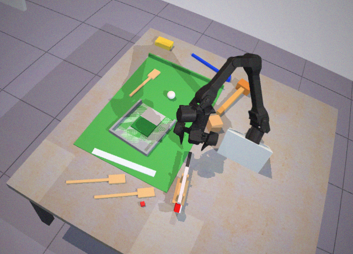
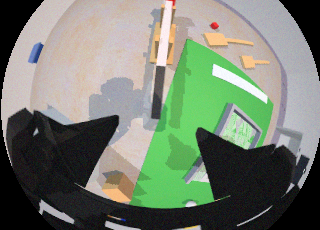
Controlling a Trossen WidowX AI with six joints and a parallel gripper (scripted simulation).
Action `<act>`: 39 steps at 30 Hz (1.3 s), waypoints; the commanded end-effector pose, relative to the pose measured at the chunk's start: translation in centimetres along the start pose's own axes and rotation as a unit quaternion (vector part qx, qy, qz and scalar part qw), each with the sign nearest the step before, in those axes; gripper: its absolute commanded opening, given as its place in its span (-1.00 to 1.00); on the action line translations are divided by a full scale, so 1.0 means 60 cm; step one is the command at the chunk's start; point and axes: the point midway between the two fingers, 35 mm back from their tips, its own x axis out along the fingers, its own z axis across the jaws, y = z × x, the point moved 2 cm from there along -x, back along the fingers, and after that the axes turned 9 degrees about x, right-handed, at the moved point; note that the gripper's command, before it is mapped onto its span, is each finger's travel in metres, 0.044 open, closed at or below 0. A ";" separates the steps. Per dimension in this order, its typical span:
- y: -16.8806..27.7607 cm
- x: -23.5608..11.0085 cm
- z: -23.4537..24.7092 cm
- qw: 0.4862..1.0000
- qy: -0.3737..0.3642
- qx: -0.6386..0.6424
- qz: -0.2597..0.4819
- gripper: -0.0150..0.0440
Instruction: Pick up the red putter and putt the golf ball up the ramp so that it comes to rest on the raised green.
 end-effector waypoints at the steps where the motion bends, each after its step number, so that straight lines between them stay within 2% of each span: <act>1: -0.051 0.025 0.013 0.999 -0.014 -0.025 -0.016 1.00; 8: -0.052 0.030 0.014 0.999 -0.015 -0.027 -0.017 1.00; 22: -0.035 0.104 0.014 0.999 -0.014 -0.026 -0.016 1.00; 39: -0.028 0.133 0.013 0.999 -0.014 -0.026 -0.016 1.00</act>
